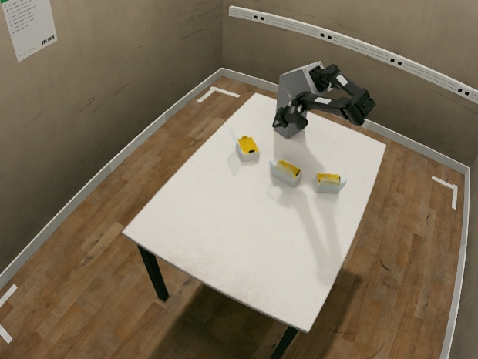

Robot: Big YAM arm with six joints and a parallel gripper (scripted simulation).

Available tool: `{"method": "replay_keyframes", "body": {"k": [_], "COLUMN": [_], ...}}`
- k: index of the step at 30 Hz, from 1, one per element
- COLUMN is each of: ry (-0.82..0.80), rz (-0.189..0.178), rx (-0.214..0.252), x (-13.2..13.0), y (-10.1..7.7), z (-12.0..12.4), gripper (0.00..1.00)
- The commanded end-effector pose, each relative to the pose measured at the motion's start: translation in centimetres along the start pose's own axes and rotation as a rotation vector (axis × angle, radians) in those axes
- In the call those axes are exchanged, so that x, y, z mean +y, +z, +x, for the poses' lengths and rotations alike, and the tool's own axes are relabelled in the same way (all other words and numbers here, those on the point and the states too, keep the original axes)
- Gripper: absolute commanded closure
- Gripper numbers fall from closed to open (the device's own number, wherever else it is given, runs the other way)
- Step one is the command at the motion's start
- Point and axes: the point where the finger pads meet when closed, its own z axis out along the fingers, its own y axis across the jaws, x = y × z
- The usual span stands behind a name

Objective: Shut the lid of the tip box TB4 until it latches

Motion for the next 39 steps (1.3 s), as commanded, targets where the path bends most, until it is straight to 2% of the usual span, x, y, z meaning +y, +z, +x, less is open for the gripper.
{"method": "replay_keyframes", "body": {"k": [1,6,7,13,14,15,16,28,30,34,38,39], "ry": [0.019,0.024,0.051,0.051,0.045,0.066,0.069,0.067,0.067,0.066,0.066,0.085], "rz": [-0.032,-0.030,-0.051,-0.045,-0.037,-0.048,-0.060,-0.059,-0.059,-0.058,-0.058,-0.074], "rx": [-0.003,-0.001,0.009,0.007,-0.003,-0.003,-0.001,0.004,0.004,0.005,0.005,0.020], "x": [0.7,0.2,1.1,1.0,-0.4,-0.5,0.1,-0.9,-0.9,-1.3,-1.3,-0.8], "y": [-1.8,-2.1,-1.9,-1.9,-2.0,-2.2,-2.8,-5.6,-5.6,-6.5,-6.5,-6.3], "z": [-1.6,-1.9,-1.2,-1.2,-2.4,-2.8,-3.2,-7.9,-7.9,-9.4,-9.5,-8.8], "gripper": [1.00,1.00,1.00,1.00,1.00,1.00,1.00,1.00,1.00,1.00,1.00,1.00]}}
